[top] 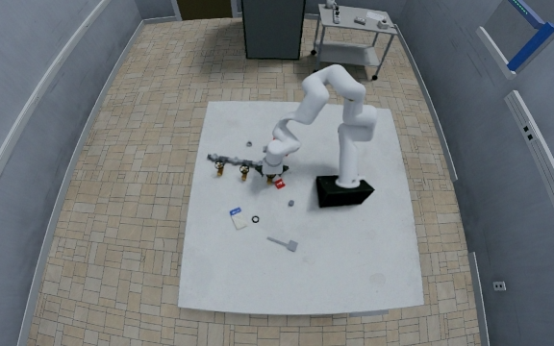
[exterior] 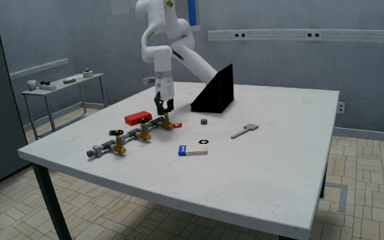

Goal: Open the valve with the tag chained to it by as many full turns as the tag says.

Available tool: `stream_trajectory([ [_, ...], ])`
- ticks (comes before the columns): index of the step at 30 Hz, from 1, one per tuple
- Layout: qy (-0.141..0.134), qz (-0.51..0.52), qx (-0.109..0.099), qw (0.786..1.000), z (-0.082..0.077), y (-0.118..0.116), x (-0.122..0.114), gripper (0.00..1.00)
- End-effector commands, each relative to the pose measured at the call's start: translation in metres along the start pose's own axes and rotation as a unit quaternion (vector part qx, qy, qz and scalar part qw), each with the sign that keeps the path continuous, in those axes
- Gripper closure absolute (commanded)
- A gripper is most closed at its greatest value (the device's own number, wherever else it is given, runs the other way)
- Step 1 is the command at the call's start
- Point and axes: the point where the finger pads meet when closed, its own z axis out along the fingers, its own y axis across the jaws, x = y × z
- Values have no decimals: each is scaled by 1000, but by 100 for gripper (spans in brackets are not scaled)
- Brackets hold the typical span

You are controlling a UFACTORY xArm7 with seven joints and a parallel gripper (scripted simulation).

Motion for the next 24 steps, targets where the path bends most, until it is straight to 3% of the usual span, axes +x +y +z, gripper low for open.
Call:
stream_trajectory([
  [1,-1,1,3,1000,-2,-2,-1,0],
  [9,0,1,3,1000,-7,-3,-1,0],
  [24,0,2,4,1000,-36,-4,-1,0],
])
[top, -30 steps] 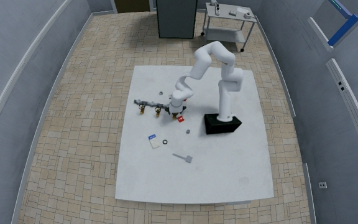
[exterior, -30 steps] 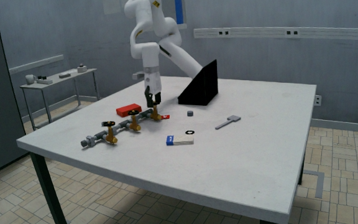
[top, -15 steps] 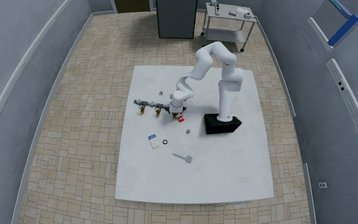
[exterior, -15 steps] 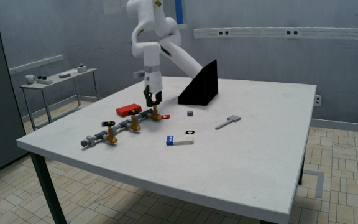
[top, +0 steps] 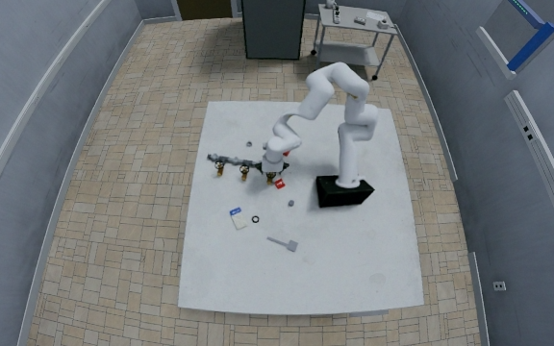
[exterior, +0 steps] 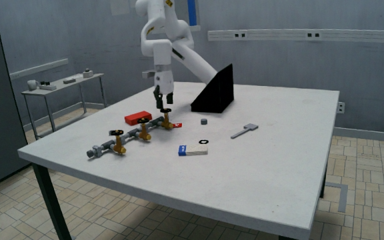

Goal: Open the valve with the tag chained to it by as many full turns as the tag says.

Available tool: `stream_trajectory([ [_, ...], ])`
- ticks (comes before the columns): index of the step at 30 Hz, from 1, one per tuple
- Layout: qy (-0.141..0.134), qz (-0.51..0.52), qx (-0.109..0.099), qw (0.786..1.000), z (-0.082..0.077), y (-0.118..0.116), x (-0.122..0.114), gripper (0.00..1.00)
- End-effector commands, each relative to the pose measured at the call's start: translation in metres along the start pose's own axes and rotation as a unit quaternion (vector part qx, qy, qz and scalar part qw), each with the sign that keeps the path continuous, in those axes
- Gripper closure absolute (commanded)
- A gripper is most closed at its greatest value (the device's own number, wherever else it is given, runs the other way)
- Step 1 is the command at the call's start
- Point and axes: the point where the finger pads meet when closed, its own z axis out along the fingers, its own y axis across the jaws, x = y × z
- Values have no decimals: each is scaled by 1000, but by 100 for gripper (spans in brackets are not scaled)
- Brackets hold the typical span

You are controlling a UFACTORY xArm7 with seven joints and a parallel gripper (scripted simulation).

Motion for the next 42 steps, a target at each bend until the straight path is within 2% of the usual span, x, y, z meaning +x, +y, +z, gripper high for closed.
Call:
stream_trajectory([
  [1,-1,0,3,1000,-9,-2,-1,0],
  [13,-2,-1,1,1000,-30,0,0,0],
  [42,-2,-2,1,1000,-33,0,0,0],
])
